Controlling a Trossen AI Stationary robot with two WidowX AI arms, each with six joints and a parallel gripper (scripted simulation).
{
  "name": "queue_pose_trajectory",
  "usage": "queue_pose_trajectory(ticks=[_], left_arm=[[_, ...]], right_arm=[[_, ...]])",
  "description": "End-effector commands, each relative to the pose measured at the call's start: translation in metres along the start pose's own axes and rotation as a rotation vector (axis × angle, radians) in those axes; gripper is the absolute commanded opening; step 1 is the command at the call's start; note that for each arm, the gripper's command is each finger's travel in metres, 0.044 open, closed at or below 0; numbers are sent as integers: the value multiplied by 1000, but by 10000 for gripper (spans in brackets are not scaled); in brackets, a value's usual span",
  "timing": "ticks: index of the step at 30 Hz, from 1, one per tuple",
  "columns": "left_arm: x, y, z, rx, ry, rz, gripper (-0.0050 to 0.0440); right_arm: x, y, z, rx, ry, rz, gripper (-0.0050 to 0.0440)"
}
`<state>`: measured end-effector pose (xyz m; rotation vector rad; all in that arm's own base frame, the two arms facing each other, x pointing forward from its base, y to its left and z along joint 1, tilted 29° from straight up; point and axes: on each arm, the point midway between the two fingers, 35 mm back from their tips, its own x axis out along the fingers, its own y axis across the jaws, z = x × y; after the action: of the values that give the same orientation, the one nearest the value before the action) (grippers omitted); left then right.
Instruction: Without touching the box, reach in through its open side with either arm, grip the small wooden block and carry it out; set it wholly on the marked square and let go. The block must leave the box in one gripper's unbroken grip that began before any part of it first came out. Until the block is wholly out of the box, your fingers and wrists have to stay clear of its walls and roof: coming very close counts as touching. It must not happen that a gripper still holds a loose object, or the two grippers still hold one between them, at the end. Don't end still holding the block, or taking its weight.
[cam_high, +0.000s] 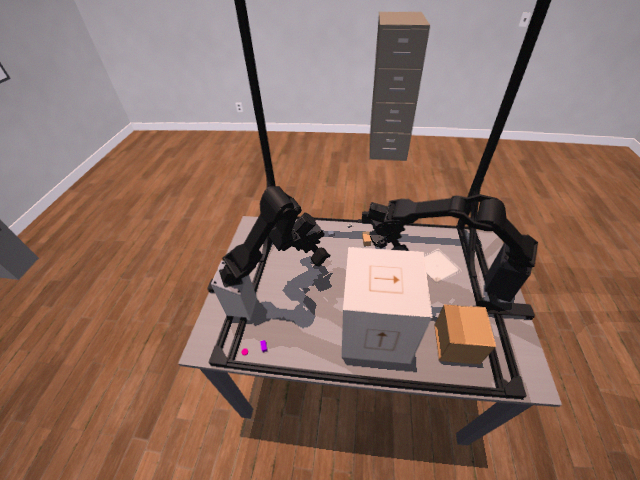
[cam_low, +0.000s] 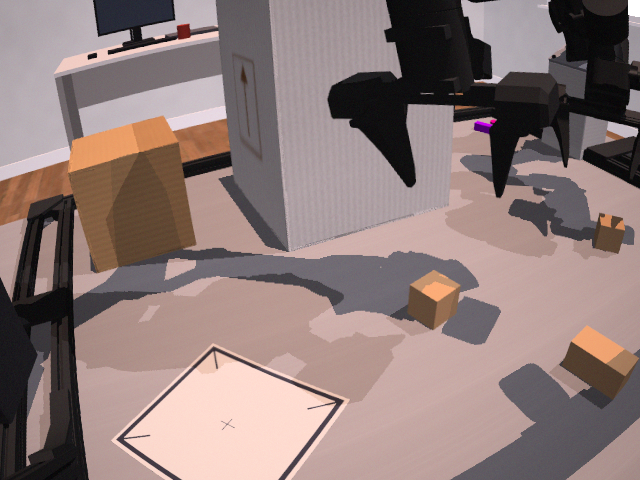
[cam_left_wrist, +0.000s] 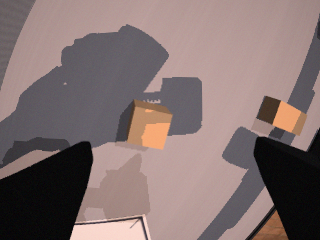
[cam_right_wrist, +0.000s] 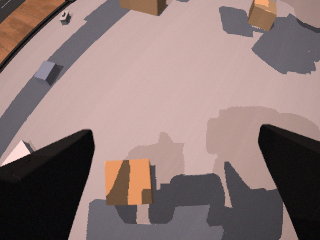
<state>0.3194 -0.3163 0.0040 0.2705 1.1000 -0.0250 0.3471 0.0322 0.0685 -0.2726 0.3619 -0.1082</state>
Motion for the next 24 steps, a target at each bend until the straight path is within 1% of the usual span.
queue_pose_trajectory(ticks=[1,3,5,18,24], left_arm=[[22,0,-10,-66,58,104,400],[30,3,-16,-88,70,145,400],[33,4,-18,-95,74,158,400],[34,4,-18,-95,74,158,400],[41,5,-19,-95,74,158,400]], right_arm=[[0,0,0,5,-2,-3,400],[0,0,0,5,-2,-3,400],[0,0,0,5,-2,-3,400],[0,0,0,5,-2,-3,400],[0,0,0,5,-2,-3,400]])
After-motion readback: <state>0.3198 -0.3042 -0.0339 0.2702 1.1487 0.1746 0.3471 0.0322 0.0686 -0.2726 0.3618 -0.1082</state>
